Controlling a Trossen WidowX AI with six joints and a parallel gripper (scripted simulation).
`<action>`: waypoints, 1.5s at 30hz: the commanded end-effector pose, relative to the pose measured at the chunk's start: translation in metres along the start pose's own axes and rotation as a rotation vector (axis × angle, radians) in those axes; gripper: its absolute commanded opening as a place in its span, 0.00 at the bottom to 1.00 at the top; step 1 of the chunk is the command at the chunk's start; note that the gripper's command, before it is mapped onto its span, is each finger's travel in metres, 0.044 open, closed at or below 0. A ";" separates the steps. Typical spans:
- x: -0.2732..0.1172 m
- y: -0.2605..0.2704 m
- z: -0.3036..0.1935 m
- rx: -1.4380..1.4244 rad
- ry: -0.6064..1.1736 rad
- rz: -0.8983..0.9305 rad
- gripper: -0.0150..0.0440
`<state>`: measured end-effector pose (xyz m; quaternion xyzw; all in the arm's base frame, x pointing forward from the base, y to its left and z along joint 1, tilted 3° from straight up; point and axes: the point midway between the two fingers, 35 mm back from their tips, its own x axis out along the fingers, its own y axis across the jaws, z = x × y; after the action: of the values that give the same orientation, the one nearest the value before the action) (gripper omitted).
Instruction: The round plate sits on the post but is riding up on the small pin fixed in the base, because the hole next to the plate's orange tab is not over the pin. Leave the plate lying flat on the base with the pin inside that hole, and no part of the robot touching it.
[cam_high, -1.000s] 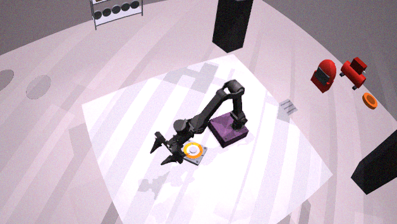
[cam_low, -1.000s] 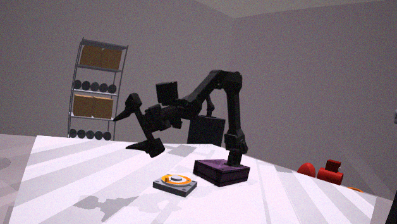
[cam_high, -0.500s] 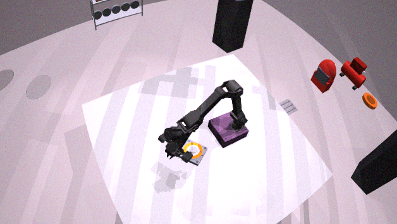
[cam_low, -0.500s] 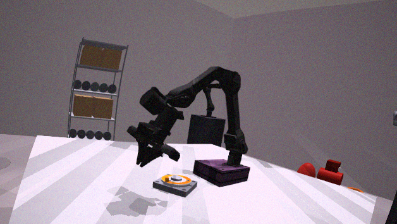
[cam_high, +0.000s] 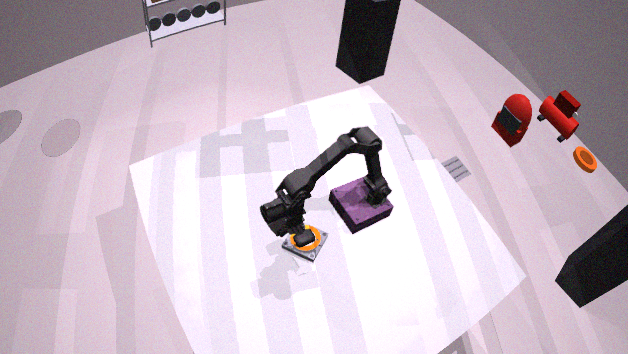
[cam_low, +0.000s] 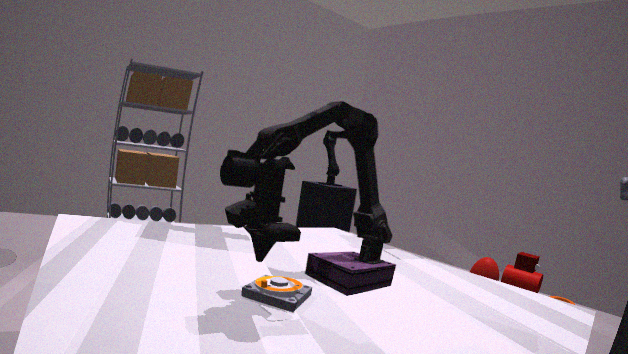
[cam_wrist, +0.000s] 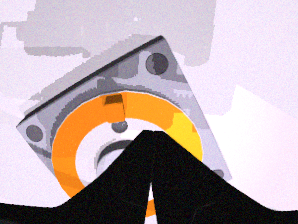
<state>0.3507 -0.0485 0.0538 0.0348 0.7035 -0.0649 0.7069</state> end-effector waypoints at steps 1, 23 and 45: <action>0.011 0.000 -0.001 0.008 0.009 -0.004 0.25; 0.047 0.022 -0.002 0.008 0.009 -0.002 0.25; 0.048 0.047 -0.019 0.008 0.010 0.000 0.25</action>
<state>0.3440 -0.0056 0.0067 0.0365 0.7027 -0.0698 0.7071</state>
